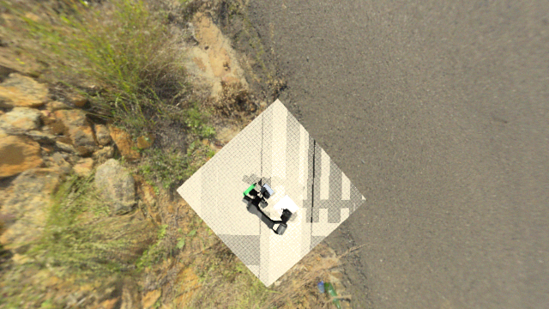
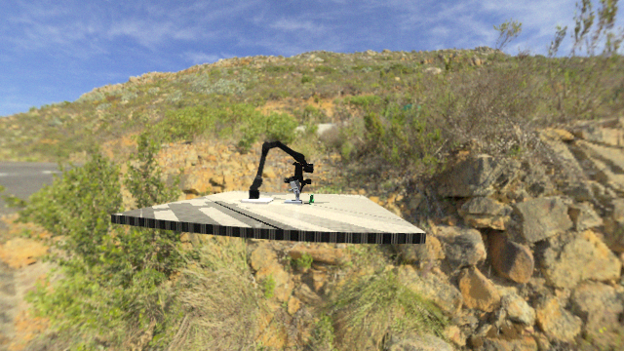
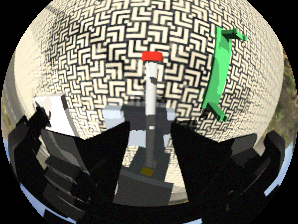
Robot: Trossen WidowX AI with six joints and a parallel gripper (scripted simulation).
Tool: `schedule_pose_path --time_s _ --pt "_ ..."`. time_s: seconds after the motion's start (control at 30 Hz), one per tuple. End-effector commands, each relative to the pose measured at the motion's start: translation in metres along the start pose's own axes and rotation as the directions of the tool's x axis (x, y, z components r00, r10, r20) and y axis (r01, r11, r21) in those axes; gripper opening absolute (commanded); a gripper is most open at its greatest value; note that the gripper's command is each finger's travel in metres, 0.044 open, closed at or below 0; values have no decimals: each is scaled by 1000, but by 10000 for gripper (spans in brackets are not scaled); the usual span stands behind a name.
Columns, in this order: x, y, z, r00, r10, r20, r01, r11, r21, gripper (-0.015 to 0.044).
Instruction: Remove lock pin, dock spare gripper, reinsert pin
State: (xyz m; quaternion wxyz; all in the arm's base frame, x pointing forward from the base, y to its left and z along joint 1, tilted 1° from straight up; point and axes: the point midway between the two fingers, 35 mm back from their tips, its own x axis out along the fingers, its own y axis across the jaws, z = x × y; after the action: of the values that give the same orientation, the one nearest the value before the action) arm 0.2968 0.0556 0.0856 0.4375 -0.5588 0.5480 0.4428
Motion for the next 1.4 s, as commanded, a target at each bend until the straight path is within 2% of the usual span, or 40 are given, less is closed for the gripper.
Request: schedule_pose_path --time_s 0.0,1.1,1.37 --pt "-8 0 4 1000 -1 1 1 1000 0 200" --pt "-80 4 30 1000 4 -11 -4 1000 -3 200" --pt "-74 4 26 1000 3 -12 -3 1000 -3 410"
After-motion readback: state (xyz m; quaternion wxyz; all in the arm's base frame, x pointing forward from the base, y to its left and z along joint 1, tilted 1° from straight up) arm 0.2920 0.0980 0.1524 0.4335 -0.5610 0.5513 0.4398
